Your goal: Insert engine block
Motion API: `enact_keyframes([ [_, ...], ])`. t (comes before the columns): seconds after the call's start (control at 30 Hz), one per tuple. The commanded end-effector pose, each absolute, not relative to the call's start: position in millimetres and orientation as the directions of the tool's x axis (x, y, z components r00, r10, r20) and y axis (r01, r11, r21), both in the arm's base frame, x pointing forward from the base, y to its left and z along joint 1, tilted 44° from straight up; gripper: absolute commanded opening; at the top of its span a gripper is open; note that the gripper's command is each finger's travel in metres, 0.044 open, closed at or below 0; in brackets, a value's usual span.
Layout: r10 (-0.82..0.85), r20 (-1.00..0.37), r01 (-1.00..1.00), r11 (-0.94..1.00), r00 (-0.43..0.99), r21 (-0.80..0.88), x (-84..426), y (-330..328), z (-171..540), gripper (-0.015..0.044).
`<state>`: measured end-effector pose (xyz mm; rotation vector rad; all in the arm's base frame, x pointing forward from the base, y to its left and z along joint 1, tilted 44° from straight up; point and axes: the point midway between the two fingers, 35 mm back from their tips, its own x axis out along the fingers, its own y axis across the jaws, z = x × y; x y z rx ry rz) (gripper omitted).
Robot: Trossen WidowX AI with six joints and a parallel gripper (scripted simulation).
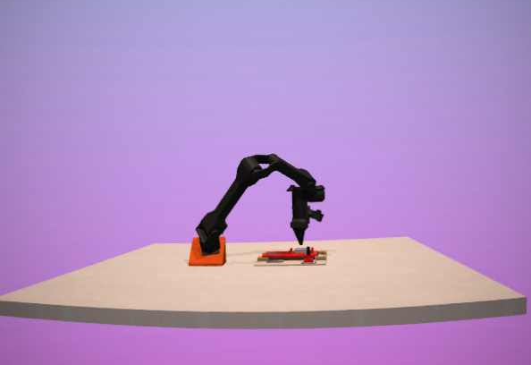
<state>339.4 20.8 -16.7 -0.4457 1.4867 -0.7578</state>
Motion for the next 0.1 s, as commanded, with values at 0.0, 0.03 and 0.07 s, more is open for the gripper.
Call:
enact_keyframes([
  [0.0,-0.688,-0.721,0.183,0.701,-0.08,-0.689,339.3,21.4,-16.5,0.0],
  [0.03,-0.688,-0.721,0.183,0.701,-0.08,-0.689,339.3,21.4,-16.5,0.0],
  [0.07,-0.688,-0.721,0.183,0.701,-0.08,-0.689,339.3,21.4,-16.5,0.0],
])
